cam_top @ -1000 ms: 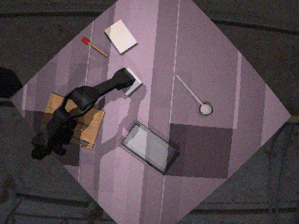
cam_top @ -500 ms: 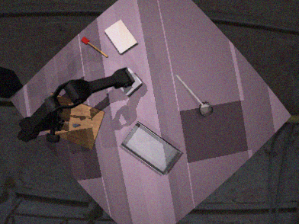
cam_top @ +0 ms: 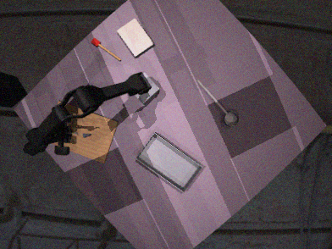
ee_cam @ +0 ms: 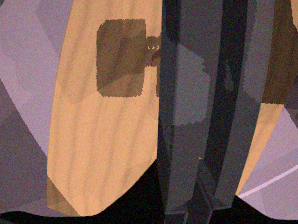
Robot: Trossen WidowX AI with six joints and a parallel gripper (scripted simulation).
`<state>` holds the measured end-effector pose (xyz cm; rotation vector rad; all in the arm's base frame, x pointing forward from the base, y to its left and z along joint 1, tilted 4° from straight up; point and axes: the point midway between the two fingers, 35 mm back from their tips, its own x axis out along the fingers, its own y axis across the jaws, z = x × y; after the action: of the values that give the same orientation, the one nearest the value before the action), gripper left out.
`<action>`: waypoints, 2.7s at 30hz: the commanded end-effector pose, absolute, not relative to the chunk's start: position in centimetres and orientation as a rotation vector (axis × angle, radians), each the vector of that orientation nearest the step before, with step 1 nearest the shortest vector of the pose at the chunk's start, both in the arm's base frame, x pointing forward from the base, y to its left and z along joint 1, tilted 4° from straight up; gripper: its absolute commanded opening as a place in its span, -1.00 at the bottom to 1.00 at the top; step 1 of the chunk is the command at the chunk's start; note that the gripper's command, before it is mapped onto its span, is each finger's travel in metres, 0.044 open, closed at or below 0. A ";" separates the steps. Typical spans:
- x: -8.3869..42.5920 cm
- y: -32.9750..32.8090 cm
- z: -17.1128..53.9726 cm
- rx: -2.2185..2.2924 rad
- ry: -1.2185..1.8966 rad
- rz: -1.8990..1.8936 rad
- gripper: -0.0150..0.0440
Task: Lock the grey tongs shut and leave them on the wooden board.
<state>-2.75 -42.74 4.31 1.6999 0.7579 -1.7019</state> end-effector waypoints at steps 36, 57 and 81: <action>-1.1 -43.8 6.8 0.785 0.437 -2.109 -1.00; -0.7 -40.2 9.7 0.486 0.164 -2.245 -1.00; -0.7 -40.2 9.7 0.486 0.164 -2.245 -1.00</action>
<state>-0.62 -40.14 9.37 0.4957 0.1723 -2.2413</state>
